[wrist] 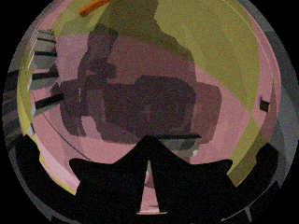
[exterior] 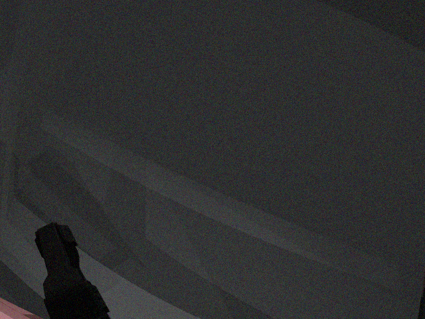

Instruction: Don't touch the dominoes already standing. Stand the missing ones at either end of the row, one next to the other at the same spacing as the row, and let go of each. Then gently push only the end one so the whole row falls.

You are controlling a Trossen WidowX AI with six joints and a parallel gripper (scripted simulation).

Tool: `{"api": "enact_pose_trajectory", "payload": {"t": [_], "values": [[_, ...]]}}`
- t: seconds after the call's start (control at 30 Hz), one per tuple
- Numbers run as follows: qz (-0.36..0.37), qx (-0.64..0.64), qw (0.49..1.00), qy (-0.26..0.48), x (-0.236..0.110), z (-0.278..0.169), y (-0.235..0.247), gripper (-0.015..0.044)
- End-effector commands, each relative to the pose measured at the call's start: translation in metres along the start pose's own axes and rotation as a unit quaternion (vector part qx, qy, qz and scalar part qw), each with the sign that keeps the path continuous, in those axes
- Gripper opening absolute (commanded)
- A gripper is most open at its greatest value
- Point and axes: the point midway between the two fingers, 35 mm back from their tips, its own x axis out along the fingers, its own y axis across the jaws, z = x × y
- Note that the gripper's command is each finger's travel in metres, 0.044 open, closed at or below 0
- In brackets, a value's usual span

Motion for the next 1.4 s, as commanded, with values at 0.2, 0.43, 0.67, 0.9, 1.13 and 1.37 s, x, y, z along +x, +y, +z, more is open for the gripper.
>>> {"api": "enact_pose_trajectory", "payload": {"t": [0.2,0.43,0.67,0.9,1.13,1.37], "values": [[0.000,0.001,1.000,0.000,-0.046,0.002,-0.020,0.0000],[-0.002,0.001,1.000,0.001,-0.080,-0.002,-0.031,0.0000],[-0.002,0.283,0.959,0.000,-0.080,-0.003,-0.040,0.0184],[-0.002,0.607,0.795,0.000,-0.080,-0.006,-0.051,0.0368],[-0.002,0.705,0.709,-0.001,-0.080,-0.007,-0.055,0.0440],[-0.002,0.705,0.709,-0.001,-0.080,-0.007,-0.055,0.0440]]}}
